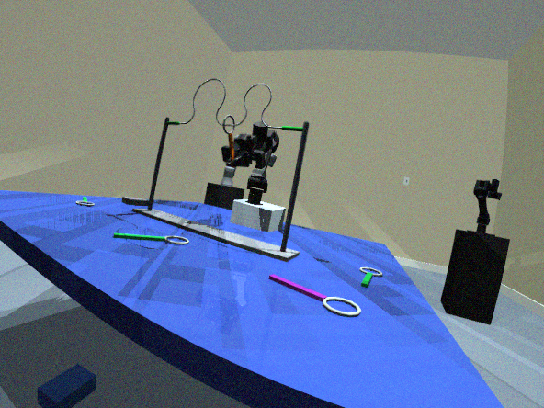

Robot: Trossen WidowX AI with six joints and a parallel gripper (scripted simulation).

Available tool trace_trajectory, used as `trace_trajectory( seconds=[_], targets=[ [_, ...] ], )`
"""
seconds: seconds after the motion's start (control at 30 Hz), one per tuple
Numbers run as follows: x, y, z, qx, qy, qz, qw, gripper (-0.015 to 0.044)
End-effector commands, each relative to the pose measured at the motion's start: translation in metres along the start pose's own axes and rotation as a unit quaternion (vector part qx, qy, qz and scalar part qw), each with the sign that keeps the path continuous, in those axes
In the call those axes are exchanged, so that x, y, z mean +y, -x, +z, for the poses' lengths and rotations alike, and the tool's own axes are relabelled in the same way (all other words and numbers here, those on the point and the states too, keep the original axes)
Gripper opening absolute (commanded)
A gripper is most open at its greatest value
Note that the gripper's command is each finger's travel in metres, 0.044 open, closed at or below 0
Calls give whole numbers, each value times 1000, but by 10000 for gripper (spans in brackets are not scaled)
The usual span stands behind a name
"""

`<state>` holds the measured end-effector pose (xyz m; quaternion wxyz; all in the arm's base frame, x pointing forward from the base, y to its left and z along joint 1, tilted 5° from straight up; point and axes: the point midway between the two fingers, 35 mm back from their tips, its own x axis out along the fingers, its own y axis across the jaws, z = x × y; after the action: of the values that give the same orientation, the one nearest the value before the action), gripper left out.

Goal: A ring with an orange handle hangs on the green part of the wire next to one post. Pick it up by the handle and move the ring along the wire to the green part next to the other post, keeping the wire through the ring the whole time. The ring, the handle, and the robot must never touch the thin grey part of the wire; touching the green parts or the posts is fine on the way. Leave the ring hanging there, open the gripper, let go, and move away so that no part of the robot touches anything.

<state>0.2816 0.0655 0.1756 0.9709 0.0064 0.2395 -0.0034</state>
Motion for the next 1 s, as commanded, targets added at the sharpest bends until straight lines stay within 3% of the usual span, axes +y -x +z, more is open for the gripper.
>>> trace_trajectory(
  seconds=[0.0,0.97],
  targets=[
    [5,-1,-1,4,-4,1,1000,-150],
    [71,12,7,19,-154,95,983,-150]
  ],
)
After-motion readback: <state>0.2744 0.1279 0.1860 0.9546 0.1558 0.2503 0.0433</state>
